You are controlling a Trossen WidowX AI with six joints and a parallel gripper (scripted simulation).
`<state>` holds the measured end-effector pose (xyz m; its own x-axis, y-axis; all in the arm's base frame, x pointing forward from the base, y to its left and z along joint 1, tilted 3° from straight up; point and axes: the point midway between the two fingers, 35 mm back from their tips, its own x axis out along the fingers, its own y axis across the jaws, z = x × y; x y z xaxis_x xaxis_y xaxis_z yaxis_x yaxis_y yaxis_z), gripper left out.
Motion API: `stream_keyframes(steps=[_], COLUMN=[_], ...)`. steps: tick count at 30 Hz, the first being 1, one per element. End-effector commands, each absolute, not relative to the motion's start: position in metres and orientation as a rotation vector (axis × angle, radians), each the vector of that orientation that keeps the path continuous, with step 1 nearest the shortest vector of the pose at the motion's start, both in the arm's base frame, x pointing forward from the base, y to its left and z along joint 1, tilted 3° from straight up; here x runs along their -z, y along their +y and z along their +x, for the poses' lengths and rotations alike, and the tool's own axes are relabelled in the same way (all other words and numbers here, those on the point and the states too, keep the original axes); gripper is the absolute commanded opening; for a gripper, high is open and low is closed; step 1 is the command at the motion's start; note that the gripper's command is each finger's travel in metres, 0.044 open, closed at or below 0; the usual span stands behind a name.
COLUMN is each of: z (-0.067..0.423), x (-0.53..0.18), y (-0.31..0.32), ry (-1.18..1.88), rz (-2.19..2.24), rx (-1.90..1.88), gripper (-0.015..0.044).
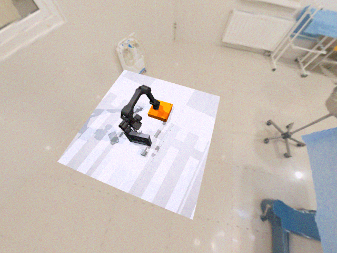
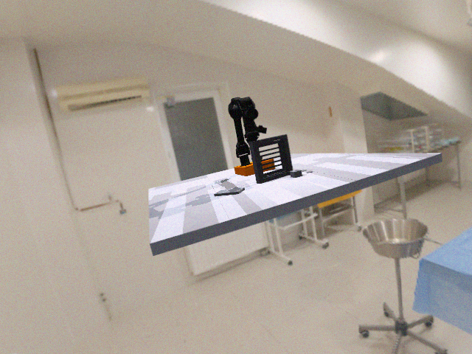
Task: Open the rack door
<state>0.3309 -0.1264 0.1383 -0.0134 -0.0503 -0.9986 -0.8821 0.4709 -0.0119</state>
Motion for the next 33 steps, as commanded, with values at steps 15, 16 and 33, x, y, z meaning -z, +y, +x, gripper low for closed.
stream_keyframes(steps=[15, 16, 33], z=[0.3313, 0.3313, 0.3313], x=[-0.1379, -0.1379, -0.1379], y=[-0.1263, -0.1263, -0.1263], ry=[1.206, 1.206, 1.206], rz=[-1.312, -1.312, -1.312], rx=[-1.271, -1.271, -1.271], gripper=[0.0288, 0.0262, 0.0031])
